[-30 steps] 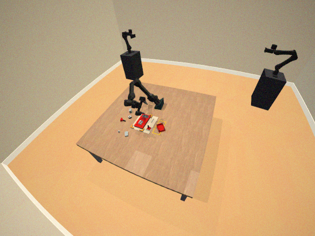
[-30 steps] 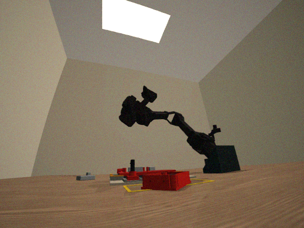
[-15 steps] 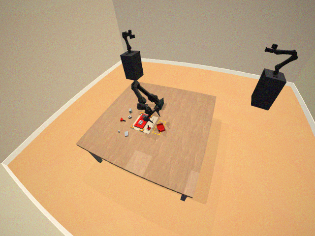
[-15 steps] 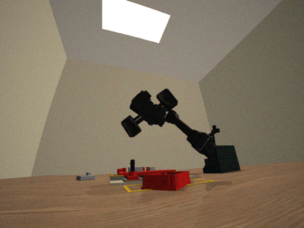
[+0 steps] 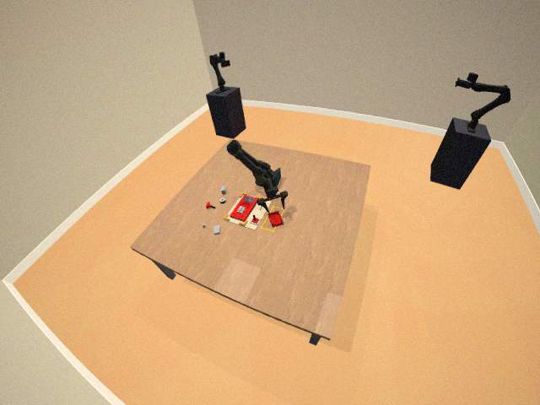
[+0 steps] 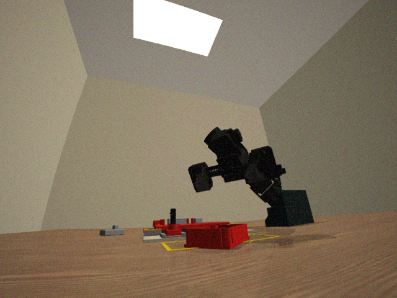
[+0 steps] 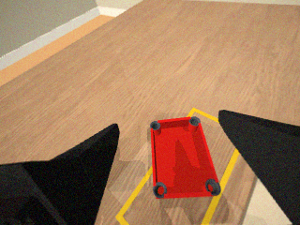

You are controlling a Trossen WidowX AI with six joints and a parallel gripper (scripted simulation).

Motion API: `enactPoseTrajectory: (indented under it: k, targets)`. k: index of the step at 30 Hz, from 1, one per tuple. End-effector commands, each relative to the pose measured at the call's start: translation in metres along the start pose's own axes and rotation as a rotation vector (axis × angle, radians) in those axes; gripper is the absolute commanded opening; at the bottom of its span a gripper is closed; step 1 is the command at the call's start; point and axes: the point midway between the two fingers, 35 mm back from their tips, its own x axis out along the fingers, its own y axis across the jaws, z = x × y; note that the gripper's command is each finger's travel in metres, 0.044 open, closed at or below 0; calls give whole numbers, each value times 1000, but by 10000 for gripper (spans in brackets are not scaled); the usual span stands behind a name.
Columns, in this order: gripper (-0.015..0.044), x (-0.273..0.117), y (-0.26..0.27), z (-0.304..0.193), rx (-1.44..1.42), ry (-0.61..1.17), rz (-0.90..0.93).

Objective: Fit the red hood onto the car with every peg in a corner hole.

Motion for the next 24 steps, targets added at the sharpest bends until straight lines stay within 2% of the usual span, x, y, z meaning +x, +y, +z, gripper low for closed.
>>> enactPoseTrajectory:
  k: [1, 24]
  targets:
    - [440, -1, -2, -1, -12, -1, -22]
    - [440, 6, -4, -11, -11, -2, -23]
